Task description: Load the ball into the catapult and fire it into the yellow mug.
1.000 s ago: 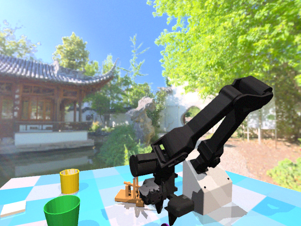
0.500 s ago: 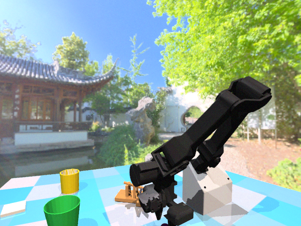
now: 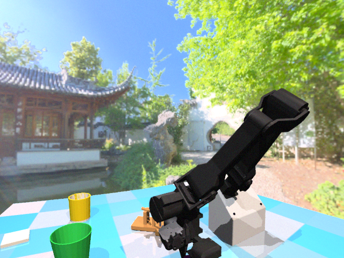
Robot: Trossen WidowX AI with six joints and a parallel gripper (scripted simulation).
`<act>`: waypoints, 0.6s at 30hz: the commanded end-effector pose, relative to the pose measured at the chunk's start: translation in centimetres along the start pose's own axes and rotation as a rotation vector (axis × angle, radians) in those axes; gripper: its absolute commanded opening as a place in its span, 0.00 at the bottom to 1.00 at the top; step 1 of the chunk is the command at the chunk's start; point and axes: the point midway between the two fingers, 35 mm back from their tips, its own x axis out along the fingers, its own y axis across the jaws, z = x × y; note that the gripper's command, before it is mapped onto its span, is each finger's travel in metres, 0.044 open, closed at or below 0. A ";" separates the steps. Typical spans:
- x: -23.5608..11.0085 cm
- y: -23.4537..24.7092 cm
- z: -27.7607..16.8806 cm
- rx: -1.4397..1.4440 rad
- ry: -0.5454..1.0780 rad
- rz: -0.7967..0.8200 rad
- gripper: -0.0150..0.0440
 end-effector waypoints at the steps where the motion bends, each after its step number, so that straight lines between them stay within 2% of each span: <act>1: 0.1 -0.1 -0.1 0.005 0.002 -0.003 0.50; 8: 0.1 -0.1 -0.1 0.005 0.002 -0.003 0.42; 12: -0.5 -0.2 0.1 0.004 0.001 -0.007 0.25; 18: -3.4 -0.5 0.7 0.004 0.001 -0.019 0.25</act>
